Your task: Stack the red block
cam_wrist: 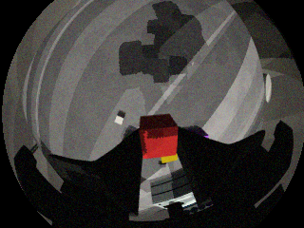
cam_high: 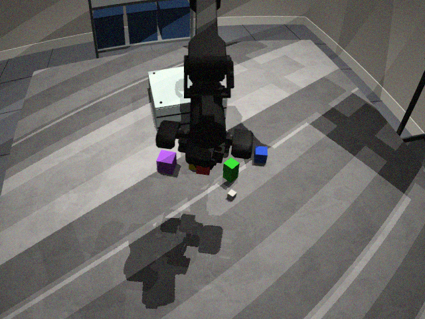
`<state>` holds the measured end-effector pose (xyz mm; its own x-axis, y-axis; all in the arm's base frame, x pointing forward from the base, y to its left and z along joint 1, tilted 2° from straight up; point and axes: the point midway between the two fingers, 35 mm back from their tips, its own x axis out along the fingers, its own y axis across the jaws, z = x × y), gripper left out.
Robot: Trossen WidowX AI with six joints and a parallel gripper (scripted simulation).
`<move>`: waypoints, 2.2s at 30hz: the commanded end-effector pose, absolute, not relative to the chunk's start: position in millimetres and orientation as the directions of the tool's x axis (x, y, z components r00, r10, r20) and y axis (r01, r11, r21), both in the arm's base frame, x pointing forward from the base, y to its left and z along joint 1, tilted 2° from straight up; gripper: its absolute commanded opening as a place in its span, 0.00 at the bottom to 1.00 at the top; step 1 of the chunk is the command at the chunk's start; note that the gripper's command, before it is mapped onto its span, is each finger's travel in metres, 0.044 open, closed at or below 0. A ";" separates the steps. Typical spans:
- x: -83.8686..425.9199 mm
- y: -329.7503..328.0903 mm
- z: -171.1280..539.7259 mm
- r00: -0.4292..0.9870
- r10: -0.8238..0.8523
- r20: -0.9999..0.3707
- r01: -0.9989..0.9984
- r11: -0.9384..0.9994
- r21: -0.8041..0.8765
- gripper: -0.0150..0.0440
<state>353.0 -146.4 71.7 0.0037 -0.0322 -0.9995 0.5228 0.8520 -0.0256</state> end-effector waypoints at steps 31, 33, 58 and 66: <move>303.3 -51.8 32.3 0.003 -0.019 -1.000 0.524 0.852 -0.015 0.25; 303.5 -51.8 28.9 0.003 -0.019 -1.000 0.524 0.852 -0.015 0.25; 304.3 -51.5 2.1 0.003 -0.019 -1.000 0.524 0.852 -0.015 0.25; 304.2 -51.5 1.1 0.003 -0.019 -1.000 0.524 0.852 -0.015 0.25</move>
